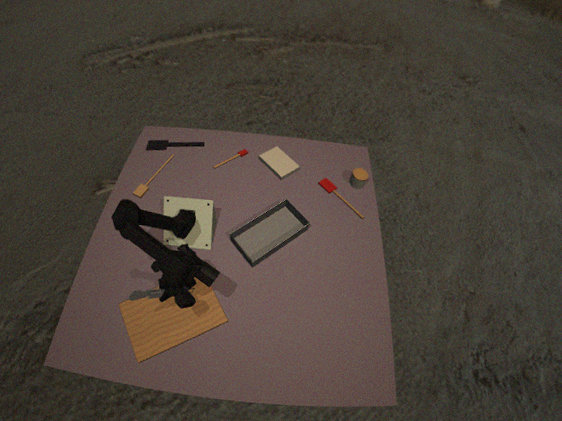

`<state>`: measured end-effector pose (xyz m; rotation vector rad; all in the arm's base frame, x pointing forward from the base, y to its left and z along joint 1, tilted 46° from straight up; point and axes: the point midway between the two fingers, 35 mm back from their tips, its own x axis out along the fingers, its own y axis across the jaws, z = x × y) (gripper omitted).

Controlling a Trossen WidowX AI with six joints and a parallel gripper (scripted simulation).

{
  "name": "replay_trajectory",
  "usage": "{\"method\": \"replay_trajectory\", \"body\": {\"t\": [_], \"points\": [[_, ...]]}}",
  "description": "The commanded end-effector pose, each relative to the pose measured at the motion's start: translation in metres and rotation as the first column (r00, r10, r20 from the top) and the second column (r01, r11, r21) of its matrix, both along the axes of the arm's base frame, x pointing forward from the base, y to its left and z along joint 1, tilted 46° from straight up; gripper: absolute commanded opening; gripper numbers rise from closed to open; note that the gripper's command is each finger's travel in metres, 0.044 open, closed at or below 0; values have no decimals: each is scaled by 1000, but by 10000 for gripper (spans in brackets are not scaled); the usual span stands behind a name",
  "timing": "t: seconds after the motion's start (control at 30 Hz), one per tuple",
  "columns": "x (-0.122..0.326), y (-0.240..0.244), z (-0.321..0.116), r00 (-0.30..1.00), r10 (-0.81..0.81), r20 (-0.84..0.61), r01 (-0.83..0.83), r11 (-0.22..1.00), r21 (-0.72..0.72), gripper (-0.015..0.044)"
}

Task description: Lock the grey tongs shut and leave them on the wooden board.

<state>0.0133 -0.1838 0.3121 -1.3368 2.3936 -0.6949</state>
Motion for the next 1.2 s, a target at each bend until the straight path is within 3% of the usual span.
{"method": "replay_trajectory", "body": {"t": [0.0, 0.63, 1.17], "points": [[0, 0, 1, 1000, 0, -2, 0, 1000, -6, -150], [-1, 0, 0, 1000, -8, 0, 8, 1000, 7, -150], [-30, 2, -24, 985, -148, 88, 105, 922, 372, -150]]}}
